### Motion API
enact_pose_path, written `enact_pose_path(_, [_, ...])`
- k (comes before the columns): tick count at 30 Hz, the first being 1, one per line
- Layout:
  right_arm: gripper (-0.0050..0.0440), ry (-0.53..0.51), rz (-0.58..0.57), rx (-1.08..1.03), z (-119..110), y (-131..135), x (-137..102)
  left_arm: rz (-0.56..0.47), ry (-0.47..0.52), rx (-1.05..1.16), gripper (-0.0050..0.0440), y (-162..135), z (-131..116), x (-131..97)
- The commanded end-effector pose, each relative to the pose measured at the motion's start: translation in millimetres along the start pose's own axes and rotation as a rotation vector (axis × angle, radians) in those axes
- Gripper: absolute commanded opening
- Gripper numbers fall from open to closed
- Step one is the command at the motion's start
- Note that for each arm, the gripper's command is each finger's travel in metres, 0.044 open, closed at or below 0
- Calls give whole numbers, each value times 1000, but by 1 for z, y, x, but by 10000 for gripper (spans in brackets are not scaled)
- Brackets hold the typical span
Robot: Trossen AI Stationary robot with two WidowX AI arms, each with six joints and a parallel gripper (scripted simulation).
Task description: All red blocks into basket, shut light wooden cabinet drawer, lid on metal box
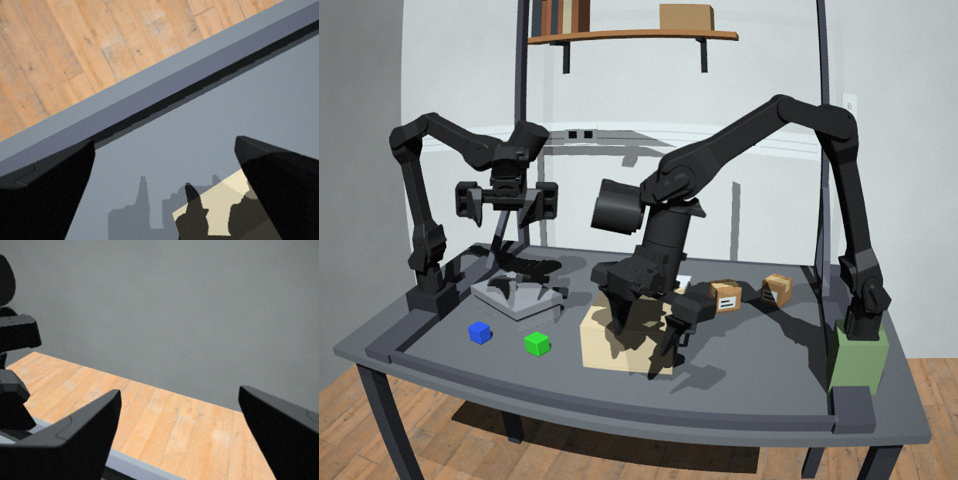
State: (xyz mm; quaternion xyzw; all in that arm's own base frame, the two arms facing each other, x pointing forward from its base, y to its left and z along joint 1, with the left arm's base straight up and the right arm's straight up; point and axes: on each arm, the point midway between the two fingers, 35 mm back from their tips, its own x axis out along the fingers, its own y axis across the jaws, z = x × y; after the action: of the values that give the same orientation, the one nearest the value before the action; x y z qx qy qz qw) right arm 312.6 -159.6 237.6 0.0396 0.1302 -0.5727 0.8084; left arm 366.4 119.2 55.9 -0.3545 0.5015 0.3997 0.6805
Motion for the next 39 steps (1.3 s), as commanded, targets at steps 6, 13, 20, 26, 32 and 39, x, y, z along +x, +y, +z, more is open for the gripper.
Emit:
enact_pose_path(6, [150, -15, 5, 31, 10, -1, -3, -32, -31, -5, 400, -5, 8, -13])
enact_pose_path(13, [150, -15, 5, 31, 10, -1, -3, -32, -31, -5, 400, -5, 8, -13])
enact_pose_path(20, [150, 24, 43, 36, -5, 7, -5, -69, -50, 29, 400, -9, 4, -21])
enact_pose_path(26, [150, 106, 121, 113, -23, 20, -13, -164, -118, 102, 400, -20, 4, -42])
enact_pose_path(32, [150, 165, 173, 189, -28, 31, -22, -226, -168, 155, 400, -27, 4, -56])
enact_pose_path(39, [150, 384, 243, 315, -73, 46, -45, -382, -309, 291, 400, -41, -1, -96])
